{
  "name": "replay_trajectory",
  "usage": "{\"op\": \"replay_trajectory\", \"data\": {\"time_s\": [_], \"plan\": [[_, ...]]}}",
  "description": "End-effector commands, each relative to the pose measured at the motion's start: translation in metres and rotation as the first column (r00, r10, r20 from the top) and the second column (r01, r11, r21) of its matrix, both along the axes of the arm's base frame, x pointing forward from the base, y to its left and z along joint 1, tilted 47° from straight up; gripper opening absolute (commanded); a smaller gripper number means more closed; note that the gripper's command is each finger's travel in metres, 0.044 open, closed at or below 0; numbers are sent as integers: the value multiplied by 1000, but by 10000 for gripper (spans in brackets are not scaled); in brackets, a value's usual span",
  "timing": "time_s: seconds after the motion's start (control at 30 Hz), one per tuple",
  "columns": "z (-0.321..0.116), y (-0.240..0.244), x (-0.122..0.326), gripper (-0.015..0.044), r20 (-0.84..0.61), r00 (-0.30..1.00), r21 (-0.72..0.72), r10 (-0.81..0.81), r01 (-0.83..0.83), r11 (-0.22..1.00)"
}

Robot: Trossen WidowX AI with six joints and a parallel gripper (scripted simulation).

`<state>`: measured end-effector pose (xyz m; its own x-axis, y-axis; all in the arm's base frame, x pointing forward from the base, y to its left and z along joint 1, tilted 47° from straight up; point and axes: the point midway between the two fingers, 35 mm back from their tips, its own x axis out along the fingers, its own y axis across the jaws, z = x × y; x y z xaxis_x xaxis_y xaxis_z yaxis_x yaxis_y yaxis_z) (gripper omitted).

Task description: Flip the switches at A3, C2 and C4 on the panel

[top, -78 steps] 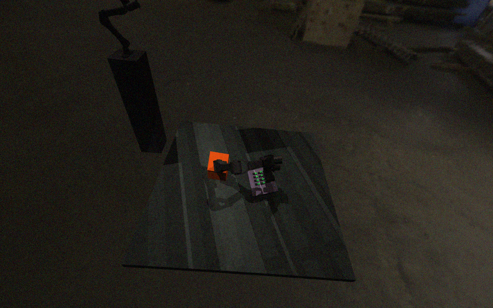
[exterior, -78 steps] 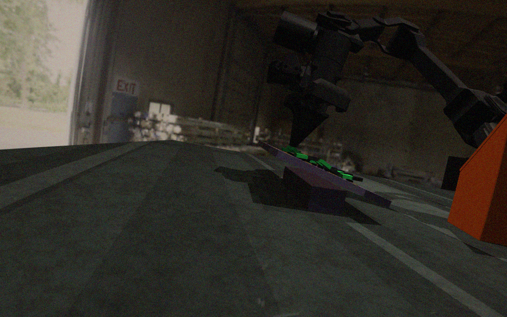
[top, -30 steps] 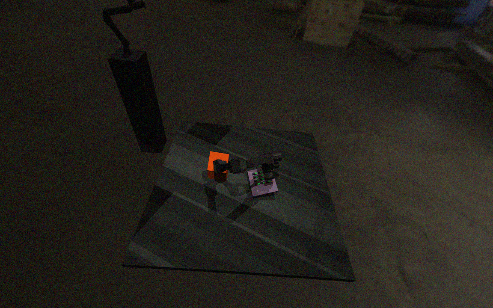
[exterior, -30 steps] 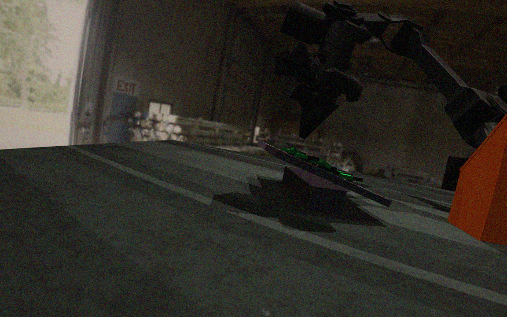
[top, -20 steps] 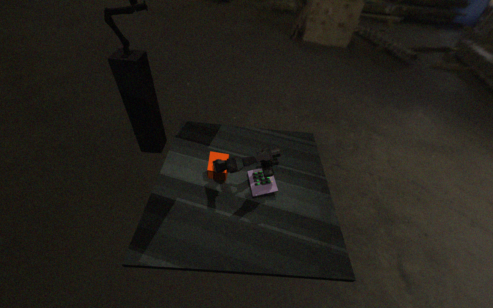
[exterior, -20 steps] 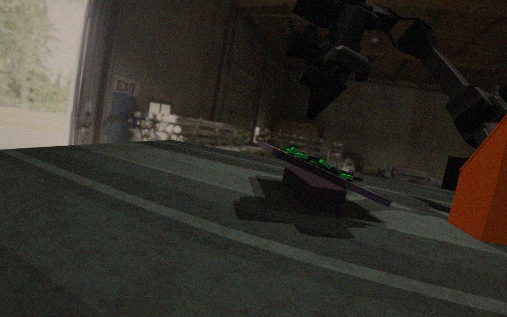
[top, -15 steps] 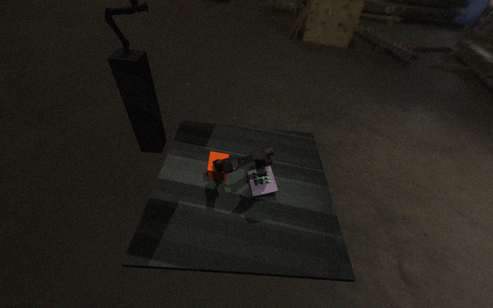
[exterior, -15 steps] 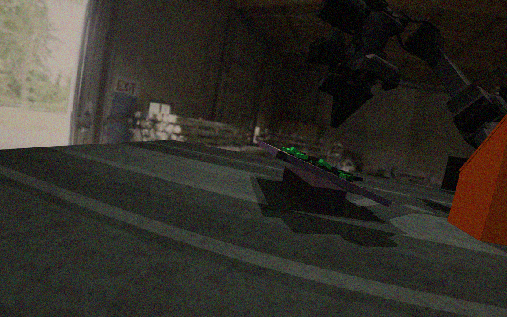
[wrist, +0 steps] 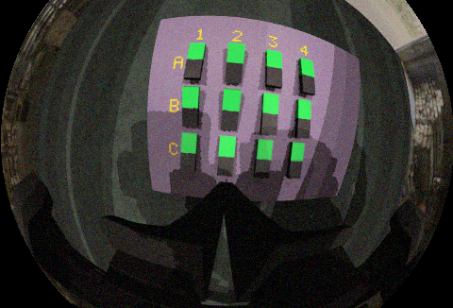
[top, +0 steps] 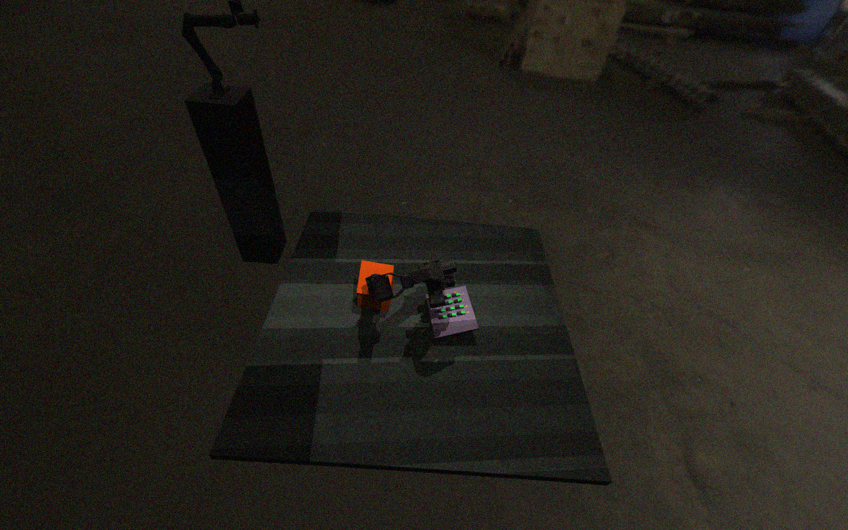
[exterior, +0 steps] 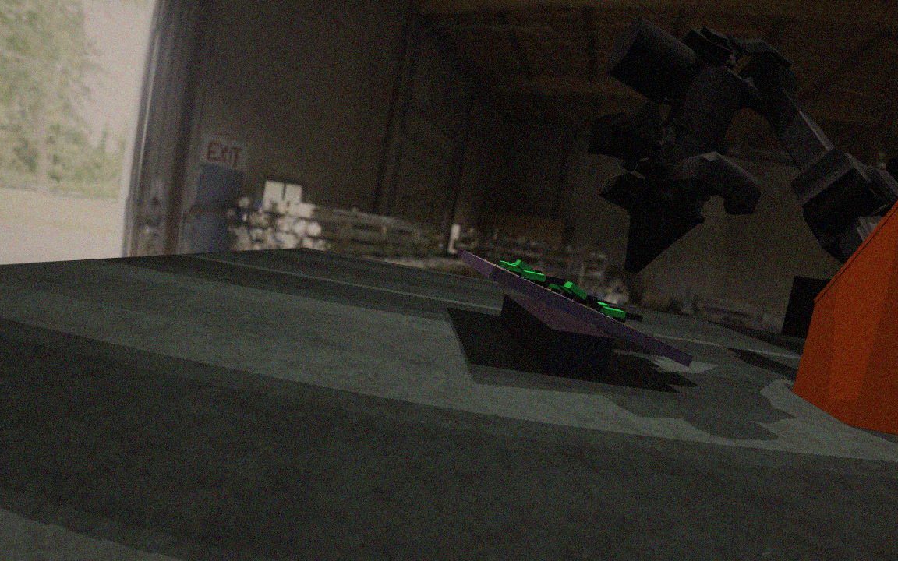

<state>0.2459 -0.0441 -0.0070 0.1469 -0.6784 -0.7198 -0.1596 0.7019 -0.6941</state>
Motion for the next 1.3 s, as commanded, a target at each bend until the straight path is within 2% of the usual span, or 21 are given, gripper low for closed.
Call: {"op": "replay_trajectory", "data": {"time_s": [0.0,1.27], "plan": [[-7,-7,-1,0,3,1000,-7,10,-10,1000],[-24,-24,2,0,3,1000,-8,10,-10,1000]]}}
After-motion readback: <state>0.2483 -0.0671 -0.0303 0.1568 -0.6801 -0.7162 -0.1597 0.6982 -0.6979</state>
